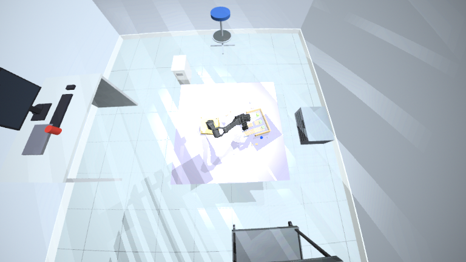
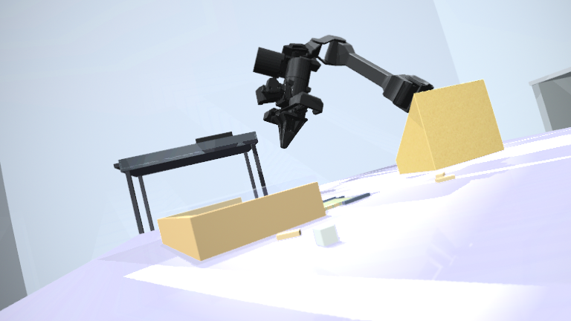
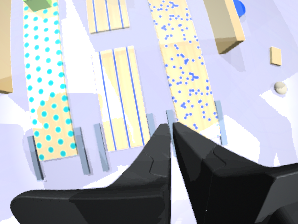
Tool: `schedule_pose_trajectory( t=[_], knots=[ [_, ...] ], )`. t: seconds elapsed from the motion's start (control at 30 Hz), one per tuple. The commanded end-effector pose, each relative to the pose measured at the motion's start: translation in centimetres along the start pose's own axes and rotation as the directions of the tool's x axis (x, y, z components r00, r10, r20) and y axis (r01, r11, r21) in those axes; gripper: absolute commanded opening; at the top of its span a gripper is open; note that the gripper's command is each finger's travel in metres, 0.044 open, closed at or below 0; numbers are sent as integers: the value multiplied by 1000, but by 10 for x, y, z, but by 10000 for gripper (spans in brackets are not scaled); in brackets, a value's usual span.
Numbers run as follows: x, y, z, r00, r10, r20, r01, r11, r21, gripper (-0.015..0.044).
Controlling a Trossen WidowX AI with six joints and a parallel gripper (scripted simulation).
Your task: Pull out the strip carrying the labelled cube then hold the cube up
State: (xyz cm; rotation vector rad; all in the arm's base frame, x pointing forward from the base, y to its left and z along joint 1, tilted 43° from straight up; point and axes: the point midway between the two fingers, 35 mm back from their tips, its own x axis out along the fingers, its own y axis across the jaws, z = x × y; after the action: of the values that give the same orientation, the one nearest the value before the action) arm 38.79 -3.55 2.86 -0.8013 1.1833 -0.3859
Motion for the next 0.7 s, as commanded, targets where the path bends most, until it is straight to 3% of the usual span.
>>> schedule_pose_trajectory(
  t=[0.0,0.13,0.67],
  knots=[
    [47,-48,-11,941,71,-331,-100,992,-72,0],
    [57,-61,-19,903,92,-420,-138,987,-80,0],
    [61,-66,-13,901,93,-424,-139,987,-80,0]
  ],
)
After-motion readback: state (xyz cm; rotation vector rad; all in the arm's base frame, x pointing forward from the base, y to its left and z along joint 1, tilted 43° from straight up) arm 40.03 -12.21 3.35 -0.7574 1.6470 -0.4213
